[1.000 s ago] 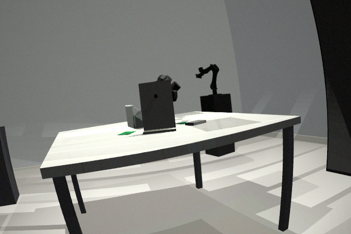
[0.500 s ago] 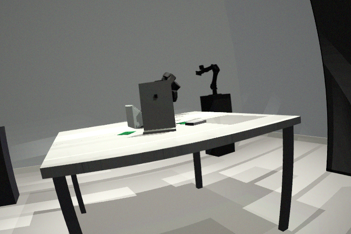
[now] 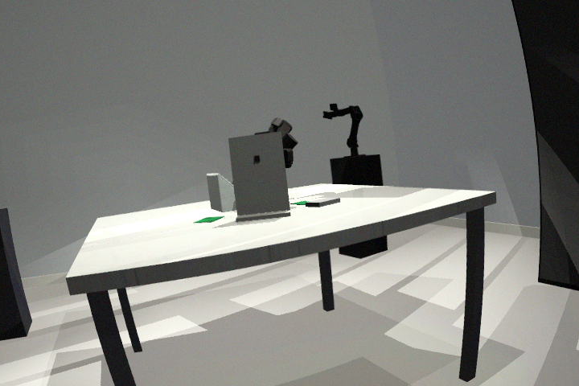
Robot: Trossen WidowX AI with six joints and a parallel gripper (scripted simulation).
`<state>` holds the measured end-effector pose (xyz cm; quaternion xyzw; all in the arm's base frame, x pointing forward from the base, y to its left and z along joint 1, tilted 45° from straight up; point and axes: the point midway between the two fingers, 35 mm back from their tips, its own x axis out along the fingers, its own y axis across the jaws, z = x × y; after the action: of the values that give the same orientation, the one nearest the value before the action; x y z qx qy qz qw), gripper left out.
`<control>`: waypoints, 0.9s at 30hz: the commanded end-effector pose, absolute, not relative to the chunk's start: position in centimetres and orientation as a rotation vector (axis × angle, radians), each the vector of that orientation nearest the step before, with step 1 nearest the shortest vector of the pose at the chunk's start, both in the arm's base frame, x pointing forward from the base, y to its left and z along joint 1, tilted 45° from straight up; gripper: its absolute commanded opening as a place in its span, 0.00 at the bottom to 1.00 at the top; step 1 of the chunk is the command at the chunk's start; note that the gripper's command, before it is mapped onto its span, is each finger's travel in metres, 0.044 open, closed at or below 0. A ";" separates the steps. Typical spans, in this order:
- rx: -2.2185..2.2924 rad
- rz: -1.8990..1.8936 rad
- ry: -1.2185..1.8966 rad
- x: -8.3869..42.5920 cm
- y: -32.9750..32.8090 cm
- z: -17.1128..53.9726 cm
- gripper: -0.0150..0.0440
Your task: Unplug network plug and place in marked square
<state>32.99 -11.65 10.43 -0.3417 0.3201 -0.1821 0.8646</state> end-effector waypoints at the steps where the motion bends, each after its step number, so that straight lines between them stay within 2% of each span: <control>1: -0.720 -0.378 0.667 33.6 -11.8 10.4 0.52; 27: -0.720 -0.379 0.666 36.2 -13.0 9.6 0.52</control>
<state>35.74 -12.89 9.59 -0.3418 0.3195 -0.1825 0.8648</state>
